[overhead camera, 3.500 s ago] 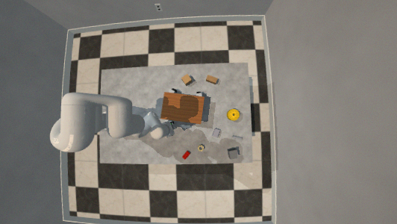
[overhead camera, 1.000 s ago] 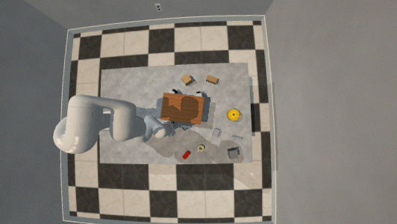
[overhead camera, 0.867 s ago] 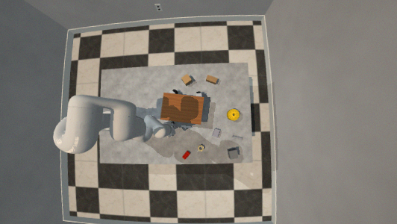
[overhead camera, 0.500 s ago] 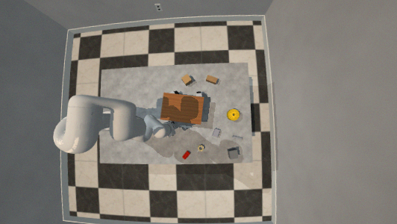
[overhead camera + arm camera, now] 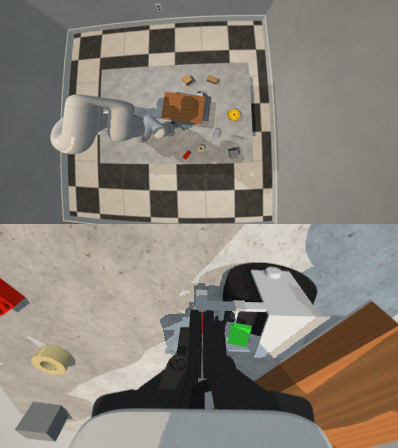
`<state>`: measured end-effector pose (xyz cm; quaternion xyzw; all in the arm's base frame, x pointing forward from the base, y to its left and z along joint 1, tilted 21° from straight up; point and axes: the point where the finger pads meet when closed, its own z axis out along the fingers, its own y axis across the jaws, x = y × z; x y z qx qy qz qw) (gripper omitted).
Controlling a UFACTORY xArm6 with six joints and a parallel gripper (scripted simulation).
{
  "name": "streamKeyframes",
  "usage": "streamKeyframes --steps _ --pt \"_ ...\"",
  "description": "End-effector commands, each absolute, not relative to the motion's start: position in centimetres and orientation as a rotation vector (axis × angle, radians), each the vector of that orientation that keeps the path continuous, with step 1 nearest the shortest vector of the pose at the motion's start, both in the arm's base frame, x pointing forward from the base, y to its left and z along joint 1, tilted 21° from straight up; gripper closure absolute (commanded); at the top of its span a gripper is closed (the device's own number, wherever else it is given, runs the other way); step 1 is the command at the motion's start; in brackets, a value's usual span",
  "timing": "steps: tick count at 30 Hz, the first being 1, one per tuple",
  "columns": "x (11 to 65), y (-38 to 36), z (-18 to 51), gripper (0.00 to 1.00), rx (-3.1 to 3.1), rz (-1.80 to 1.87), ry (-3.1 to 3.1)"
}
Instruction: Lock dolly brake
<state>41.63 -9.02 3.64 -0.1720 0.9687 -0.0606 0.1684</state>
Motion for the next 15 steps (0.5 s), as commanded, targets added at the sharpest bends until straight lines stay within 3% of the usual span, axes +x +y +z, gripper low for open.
streamKeyframes --steps 1,15 --pt "41.6 -9.1 5.6 1.00 -0.484 -0.185 2.744" --pt "39.4 -8.7 11.2 1.00 -0.484 -0.185 2.744"
